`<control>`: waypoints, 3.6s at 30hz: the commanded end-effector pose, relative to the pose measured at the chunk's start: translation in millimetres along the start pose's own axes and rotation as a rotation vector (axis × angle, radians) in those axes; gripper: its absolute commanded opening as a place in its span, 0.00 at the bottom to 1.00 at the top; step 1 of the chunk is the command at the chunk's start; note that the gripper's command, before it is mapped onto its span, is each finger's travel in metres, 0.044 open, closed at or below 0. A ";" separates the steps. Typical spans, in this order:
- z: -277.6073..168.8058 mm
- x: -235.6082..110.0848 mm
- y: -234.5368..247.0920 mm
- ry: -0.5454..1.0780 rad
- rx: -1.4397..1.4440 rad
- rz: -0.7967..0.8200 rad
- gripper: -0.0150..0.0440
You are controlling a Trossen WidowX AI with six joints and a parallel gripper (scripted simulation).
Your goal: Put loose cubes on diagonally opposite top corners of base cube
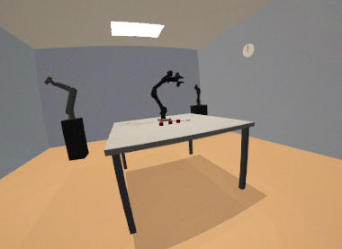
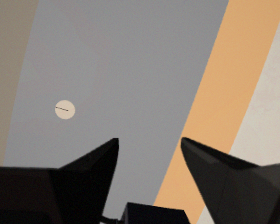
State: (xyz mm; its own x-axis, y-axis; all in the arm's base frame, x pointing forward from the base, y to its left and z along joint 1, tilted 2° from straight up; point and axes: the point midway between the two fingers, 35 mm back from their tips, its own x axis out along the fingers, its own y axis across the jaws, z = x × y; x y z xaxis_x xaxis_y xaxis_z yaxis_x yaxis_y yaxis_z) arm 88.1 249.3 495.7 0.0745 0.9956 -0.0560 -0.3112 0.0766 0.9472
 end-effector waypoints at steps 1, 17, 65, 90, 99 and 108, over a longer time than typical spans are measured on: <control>33.9 12.6 -36.6 -0.087 0.003 -0.133 0.70; 167.9 -43.1 -227.9 -0.378 0.122 -0.784 0.70; 114.6 -313.8 -521.4 -0.221 0.736 -1.529 0.70; 104.4 -311.4 -552.3 -0.221 0.736 -1.529 0.61; 105.3 -311.7 -550.6 -0.221 0.736 -1.529 0.43; 117.5 -314.4 -526.2 -0.222 0.736 -1.529 0.43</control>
State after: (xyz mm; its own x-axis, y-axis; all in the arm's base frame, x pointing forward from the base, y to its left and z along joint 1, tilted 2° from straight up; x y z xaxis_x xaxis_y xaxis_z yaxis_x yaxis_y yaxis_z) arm 337.2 -108.7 40.0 -0.0079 0.0229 -0.9997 0.6303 0.7762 0.0128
